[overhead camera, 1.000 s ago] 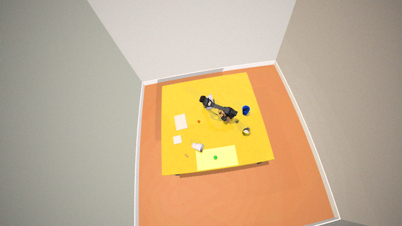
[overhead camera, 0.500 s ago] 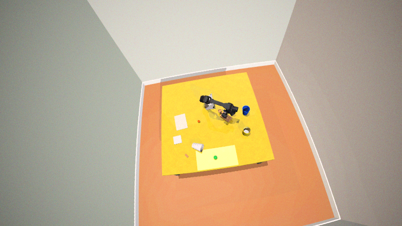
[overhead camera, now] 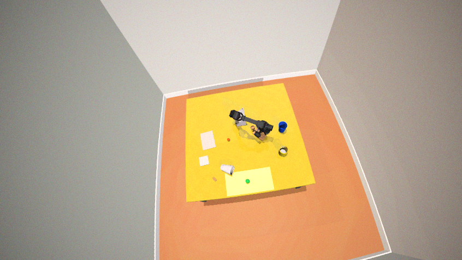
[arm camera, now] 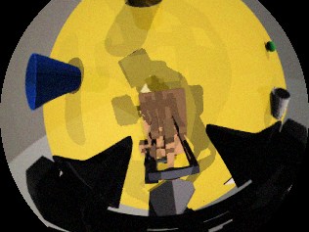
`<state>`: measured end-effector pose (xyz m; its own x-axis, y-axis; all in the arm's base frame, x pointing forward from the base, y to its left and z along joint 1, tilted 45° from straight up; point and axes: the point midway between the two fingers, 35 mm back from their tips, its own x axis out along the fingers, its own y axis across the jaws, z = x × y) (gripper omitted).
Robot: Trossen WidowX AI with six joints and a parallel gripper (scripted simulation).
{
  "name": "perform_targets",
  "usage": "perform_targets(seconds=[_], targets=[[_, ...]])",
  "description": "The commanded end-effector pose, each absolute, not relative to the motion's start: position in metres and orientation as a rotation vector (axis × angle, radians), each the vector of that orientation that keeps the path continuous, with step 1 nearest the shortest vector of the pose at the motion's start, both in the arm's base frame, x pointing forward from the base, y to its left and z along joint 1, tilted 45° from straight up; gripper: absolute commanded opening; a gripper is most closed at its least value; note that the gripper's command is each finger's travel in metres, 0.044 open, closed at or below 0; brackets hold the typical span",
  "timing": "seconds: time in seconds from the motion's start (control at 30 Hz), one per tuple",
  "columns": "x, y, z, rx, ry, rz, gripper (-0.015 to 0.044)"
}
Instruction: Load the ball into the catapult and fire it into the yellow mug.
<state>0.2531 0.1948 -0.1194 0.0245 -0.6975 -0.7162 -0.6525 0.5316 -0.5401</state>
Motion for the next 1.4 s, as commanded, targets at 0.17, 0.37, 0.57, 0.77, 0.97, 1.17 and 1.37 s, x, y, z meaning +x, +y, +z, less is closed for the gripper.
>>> perform_targets(seconds=[0.17, 0.37, 0.57, 0.77, 0.97, 1.17, 1.37], targets=[[0.255, 0.189, -0.128, -1.159, 1.652, -0.040, 0.0440], [0.255, 0.182, -0.135, -1.159, 1.652, -0.041, 0.0440], [0.256, 0.175, -0.142, -1.159, 1.652, -0.041, 0.0440], [0.256, 0.168, -0.149, -1.159, 1.652, -0.041, 0.0440], [0.256, 0.161, -0.156, -1.160, 1.652, -0.042, 0.0440], [0.256, 0.162, -0.155, -1.153, 1.655, -0.045, 0.0361], [0.256, 0.162, -0.155, -1.153, 1.655, -0.045, 0.0204]])
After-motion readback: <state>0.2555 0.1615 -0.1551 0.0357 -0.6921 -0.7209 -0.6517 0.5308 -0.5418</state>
